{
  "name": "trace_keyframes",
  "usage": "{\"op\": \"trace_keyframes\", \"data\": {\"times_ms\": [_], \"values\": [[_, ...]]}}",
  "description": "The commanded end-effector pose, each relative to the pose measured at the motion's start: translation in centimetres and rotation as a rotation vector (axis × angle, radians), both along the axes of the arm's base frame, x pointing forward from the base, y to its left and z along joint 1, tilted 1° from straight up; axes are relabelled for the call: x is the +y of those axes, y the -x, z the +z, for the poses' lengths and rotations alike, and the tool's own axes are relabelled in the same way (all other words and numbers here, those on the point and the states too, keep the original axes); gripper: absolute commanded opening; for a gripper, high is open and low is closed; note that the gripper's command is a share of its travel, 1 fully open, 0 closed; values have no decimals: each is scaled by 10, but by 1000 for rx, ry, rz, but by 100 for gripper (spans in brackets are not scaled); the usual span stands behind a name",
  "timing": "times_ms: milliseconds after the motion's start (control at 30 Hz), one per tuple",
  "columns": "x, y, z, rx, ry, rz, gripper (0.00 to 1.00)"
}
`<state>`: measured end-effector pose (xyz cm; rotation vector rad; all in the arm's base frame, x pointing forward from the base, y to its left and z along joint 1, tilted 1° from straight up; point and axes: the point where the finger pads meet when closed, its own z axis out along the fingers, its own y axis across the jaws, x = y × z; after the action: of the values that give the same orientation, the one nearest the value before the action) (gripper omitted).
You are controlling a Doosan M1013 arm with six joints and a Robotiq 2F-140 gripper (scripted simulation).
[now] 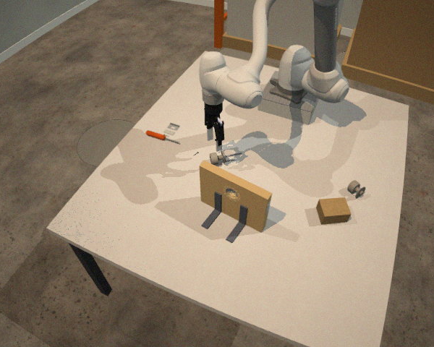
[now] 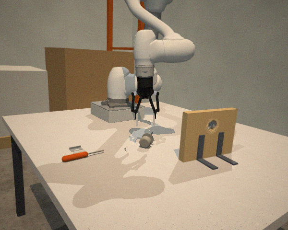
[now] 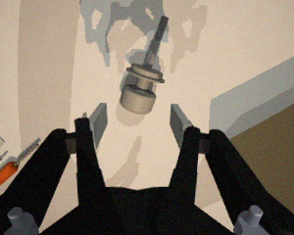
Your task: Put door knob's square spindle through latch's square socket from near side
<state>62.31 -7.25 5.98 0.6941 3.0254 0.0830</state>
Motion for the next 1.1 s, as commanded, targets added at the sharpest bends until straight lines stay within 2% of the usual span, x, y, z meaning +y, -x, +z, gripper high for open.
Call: {"op": "trace_keyframes", "data": {"times_ms": [0, 100, 367, 567, 867, 1067], "values": [[0, 0, -2, -2, -7, -65, 57], [0, 0, -4, -4, -14, -132, 57], [-1, 1, -10, -5, -16, -157, 57], [-1, 1, -14, -9, -30, -291, 57], [-2, 1, -21, -10, -31, -297, 57], [-1, 0, -33, -10, -31, -297, 57]]}}
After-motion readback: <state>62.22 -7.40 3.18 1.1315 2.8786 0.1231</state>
